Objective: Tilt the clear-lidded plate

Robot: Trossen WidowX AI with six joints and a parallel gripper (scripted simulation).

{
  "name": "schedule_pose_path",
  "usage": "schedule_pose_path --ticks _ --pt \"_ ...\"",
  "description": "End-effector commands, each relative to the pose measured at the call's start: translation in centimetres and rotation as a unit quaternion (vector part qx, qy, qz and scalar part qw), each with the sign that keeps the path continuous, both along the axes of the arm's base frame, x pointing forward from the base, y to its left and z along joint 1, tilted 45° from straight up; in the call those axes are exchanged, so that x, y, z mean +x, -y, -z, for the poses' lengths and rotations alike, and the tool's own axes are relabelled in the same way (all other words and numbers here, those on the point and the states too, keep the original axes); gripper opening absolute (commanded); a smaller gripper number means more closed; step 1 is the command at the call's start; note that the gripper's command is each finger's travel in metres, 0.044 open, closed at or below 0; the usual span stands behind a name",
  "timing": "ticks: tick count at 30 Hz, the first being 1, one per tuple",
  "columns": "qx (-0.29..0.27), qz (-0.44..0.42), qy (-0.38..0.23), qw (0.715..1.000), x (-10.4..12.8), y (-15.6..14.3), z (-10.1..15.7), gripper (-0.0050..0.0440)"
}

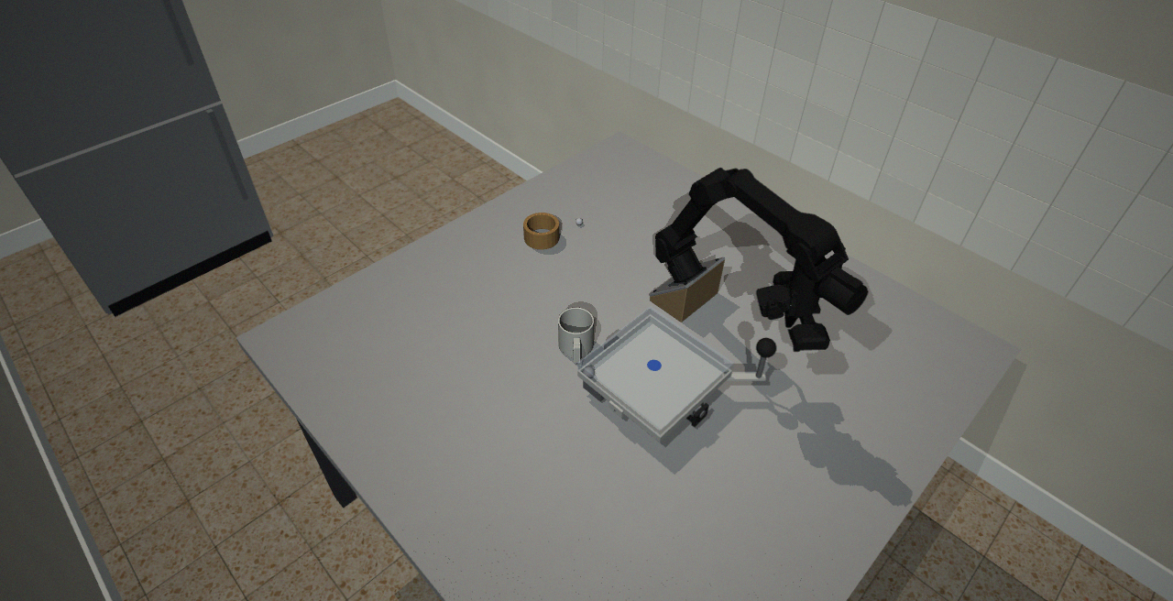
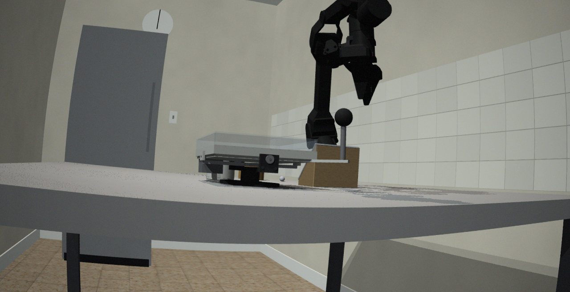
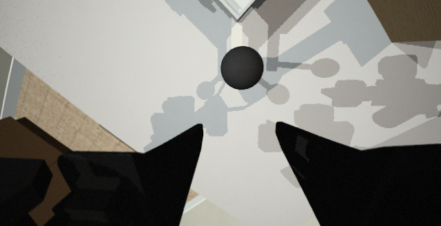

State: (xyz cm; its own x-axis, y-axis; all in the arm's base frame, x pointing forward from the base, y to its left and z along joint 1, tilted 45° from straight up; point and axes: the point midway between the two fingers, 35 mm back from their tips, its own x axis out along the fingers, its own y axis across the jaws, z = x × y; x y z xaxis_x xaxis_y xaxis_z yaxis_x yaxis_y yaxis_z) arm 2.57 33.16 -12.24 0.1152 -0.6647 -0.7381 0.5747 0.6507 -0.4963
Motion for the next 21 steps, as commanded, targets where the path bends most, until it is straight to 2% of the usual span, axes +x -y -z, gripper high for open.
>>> schedule_pose_path --ticks 1,5,10,13,21 --pt "-0.020 0.002 0.018 1.000 -0.7 0.5 0.7 0.0300" --pt "-0.020 0.002 0.018 1.000 -0.7 0.5 0.7 0.0300" --pt "-0.020 0.002 0.018 1.000 2.5 1.7 -1.3 0.0300" --pt "-0.020 0.002 0.018 1.000 3.3 2.1 -1.8 0.0300" --pt "-0.020 0.002 0.018 1.000 3.3 2.1 -1.8 0.0300"
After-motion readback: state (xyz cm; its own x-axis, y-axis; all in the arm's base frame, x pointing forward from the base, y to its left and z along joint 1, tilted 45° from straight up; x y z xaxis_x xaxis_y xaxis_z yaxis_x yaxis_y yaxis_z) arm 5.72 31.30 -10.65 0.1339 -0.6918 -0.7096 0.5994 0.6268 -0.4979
